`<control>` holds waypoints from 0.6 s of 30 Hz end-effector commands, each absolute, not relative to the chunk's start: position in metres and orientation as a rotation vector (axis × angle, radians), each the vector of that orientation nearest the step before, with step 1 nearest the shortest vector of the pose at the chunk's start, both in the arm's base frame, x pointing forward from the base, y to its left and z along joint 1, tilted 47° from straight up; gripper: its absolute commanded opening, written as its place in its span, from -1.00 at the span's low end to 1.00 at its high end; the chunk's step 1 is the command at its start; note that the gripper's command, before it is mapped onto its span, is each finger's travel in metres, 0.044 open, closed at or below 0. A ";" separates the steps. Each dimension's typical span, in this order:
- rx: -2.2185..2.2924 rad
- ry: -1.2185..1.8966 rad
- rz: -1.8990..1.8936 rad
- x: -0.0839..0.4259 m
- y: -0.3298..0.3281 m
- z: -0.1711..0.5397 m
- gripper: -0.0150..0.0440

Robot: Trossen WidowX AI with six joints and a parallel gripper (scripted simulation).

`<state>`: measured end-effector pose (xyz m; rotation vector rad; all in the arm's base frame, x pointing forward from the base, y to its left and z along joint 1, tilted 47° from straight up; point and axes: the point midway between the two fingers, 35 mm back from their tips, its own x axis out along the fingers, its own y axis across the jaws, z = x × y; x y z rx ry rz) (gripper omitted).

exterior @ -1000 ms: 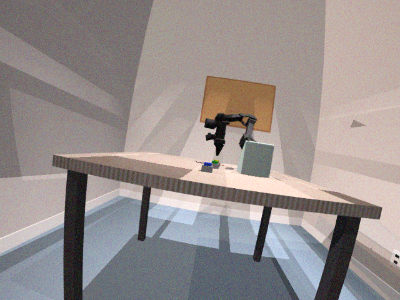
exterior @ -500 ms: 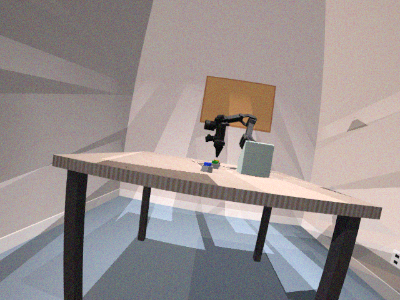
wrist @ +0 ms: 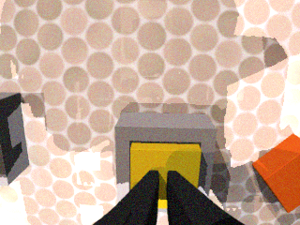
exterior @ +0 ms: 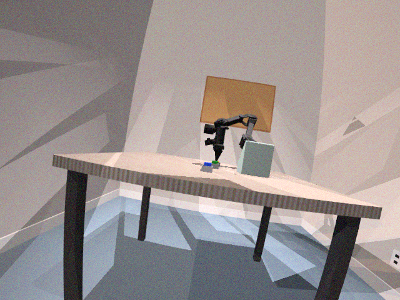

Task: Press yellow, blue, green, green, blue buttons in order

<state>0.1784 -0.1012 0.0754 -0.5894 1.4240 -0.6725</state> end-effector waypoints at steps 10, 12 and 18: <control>-0.595 1.424 -0.677 0.178 -0.104 0.074 -0.42; -0.595 1.424 -0.677 0.178 -0.104 0.074 -0.42; -0.589 1.424 -0.672 0.178 -0.098 0.078 -0.42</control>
